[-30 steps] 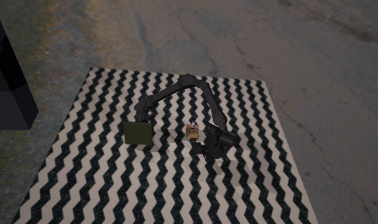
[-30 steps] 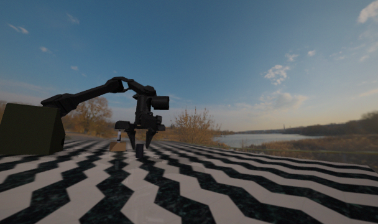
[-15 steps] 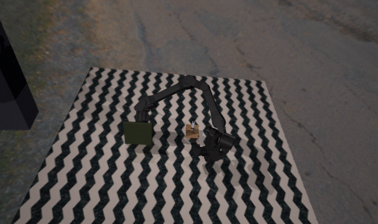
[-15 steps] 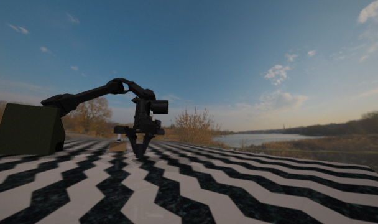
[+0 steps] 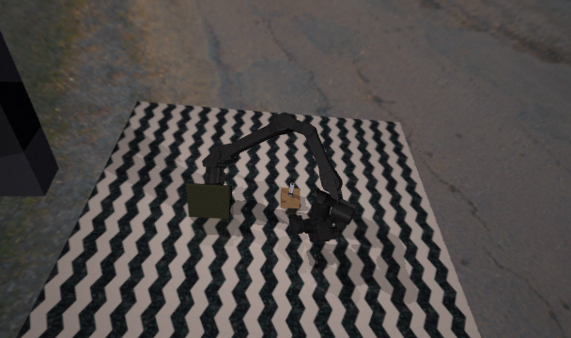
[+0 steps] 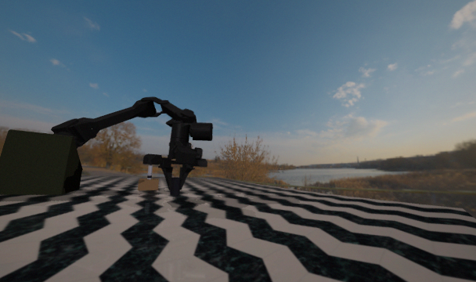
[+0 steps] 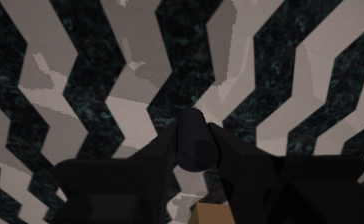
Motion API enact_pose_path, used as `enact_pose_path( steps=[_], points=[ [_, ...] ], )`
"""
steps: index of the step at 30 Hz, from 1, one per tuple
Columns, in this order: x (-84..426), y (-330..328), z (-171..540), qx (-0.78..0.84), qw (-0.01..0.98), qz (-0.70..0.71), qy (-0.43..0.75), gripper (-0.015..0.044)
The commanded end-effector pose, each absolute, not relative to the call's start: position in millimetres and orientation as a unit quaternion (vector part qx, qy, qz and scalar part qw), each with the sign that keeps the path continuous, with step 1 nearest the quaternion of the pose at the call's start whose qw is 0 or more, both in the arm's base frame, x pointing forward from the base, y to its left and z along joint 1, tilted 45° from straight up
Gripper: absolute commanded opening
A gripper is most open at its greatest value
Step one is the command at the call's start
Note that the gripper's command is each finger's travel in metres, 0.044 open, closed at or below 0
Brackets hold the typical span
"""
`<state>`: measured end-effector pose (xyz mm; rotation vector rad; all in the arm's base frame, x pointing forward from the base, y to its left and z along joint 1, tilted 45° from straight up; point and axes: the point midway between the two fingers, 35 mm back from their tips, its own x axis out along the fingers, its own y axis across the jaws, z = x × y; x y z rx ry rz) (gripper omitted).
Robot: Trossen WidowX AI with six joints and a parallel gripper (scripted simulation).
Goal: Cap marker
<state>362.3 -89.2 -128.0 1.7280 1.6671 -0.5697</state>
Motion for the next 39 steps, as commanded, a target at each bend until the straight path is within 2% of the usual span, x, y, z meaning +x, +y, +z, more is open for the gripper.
enact_pose_path(
  steps=[1,12,39],
  points=[
    [363,-101,-117,0.660,0.338,-0.217,0.635,0.0000],
    [359,-124,-93,0.660,0.338,-0.217,0.635,0.0000],
    [344,-90,-17,0.660,0.337,-0.217,0.635,0.0000]
  ],
)
